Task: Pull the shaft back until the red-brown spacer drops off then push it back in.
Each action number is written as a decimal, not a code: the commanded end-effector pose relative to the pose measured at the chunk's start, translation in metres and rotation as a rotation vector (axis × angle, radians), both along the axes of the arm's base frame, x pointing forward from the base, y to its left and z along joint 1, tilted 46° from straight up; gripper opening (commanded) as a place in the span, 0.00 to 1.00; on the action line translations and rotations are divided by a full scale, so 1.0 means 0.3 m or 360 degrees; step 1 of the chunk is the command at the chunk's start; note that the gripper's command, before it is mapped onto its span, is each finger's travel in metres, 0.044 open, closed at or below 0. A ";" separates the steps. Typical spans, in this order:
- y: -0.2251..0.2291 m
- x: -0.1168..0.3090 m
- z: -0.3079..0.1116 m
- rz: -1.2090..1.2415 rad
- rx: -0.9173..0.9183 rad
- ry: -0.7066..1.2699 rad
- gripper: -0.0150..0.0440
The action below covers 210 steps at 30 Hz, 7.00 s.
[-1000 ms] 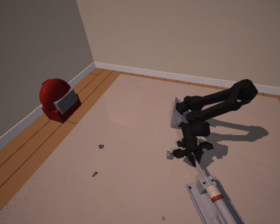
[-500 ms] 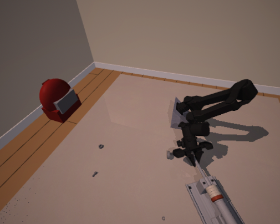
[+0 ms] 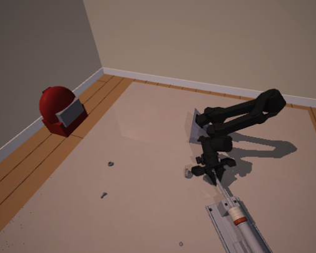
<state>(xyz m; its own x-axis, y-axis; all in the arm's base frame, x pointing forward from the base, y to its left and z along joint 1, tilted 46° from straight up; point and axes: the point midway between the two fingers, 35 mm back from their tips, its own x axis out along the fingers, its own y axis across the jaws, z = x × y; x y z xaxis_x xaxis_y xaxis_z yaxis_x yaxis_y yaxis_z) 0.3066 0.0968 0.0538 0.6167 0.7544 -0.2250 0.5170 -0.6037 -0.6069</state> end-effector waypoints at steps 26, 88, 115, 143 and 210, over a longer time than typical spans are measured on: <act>-0.008 -0.015 -0.007 -0.0002 -0.0004 -0.0003 0.25; -0.018 -0.039 -0.018 -0.0002 -0.0005 -0.0003 0.25; -0.022 -0.049 -0.023 -0.0002 -0.0005 -0.0002 0.25; -0.026 -0.060 -0.027 -0.0002 -0.0005 -0.0002 0.25; -0.036 -0.085 -0.039 -0.0002 -0.0005 -0.0001 0.25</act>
